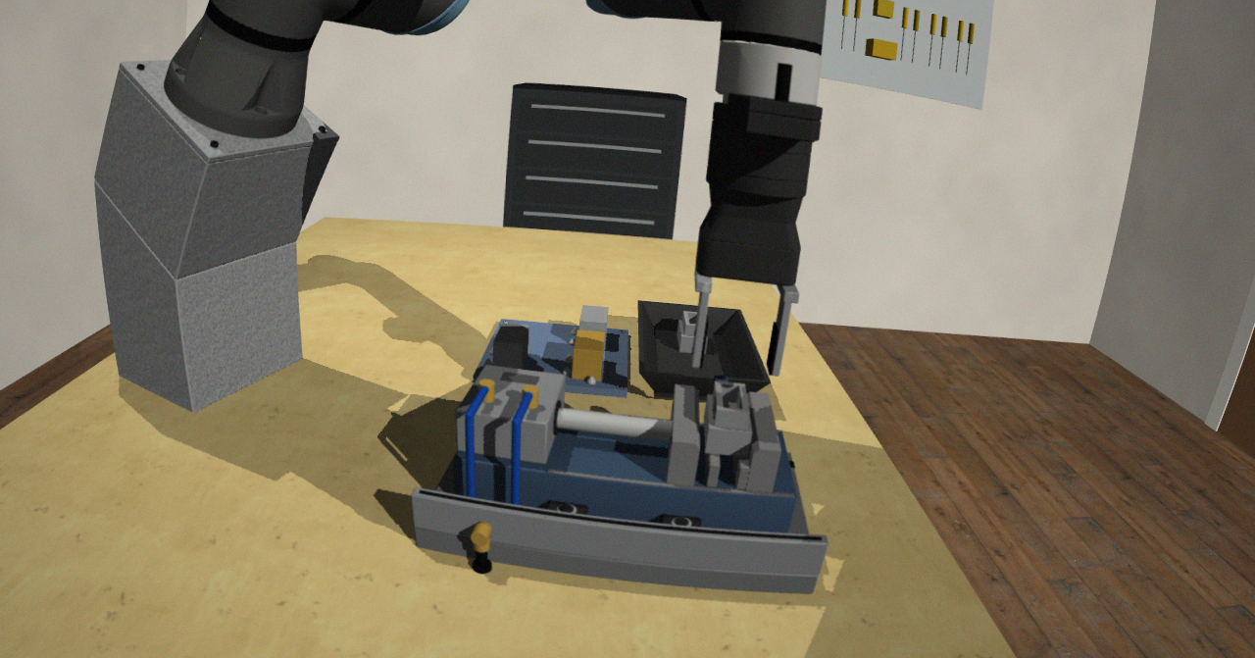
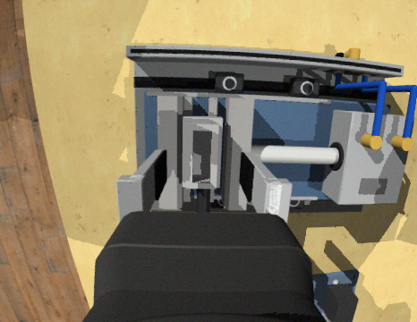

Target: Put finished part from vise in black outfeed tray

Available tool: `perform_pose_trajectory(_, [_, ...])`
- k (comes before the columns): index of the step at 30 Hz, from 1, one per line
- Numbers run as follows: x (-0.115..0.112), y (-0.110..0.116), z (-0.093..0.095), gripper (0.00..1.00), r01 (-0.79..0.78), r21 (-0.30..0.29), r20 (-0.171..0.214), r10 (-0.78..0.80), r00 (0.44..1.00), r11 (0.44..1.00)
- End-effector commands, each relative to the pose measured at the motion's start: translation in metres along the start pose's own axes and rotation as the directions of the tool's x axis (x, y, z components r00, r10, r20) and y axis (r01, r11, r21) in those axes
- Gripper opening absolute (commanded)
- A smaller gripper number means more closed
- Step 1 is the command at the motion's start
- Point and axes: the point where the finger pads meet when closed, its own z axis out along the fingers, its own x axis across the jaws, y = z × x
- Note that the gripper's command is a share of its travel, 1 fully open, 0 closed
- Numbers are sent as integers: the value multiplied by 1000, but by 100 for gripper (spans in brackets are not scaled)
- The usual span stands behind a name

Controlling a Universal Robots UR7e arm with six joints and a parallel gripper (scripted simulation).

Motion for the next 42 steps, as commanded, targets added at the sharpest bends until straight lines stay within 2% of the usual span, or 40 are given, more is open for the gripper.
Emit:
perform_pose_trajectory(1, [-1, 0, 9, 100, 0, 1, 2, 0, 1000, 1000])
perform_pose_trajectory(16, [-1, -1, 20, 100, 0, 1, 2, 0, 1000, 1000])
perform_pose_trajectory(42, [-1, -1, 20, 100, 0, 1, 2, 0, 1000, 1000])
